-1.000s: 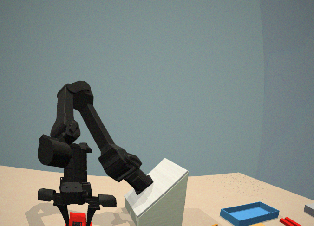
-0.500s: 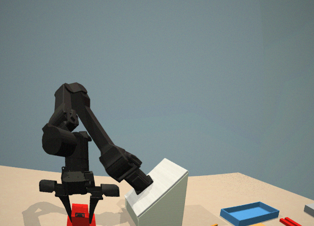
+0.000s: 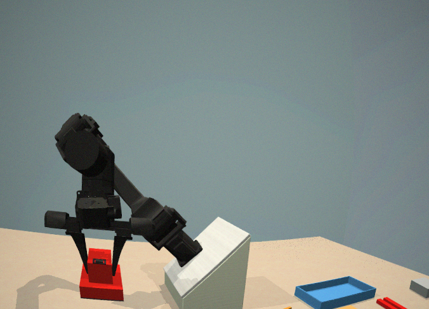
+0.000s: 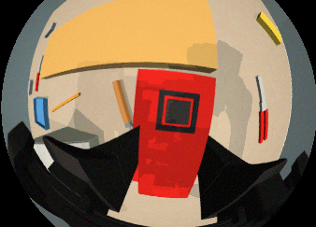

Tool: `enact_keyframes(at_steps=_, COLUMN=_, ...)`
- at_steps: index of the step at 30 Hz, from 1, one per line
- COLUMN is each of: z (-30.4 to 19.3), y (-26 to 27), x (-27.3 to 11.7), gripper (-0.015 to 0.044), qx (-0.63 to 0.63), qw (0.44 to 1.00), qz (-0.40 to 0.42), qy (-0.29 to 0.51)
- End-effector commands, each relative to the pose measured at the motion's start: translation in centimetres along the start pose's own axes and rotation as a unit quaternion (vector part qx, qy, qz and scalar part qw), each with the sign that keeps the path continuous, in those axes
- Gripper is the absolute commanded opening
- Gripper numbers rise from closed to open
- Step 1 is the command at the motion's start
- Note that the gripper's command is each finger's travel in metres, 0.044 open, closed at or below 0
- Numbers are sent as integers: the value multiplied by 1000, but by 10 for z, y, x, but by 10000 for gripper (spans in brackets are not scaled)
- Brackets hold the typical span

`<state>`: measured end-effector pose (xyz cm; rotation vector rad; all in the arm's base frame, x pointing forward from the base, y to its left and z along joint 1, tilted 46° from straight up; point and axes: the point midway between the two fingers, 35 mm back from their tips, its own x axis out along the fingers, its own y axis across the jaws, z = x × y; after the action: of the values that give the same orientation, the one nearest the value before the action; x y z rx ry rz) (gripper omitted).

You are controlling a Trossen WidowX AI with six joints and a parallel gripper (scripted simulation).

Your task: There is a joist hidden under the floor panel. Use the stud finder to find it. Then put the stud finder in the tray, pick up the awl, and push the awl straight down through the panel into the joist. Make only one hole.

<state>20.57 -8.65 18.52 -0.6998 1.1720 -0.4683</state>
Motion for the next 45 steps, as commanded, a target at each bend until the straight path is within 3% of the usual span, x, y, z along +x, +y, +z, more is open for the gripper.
enact_keyframes(at_steps=1, z=5, y=-4, x=-14, gripper=0, qx=4, qw=1000, qz=-6, qy=-9)
enact_keyframes(at_steps=45, z=169, y=-3, x=11, gripper=0, qx=-10, qw=1000, qz=-2, qy=-13)
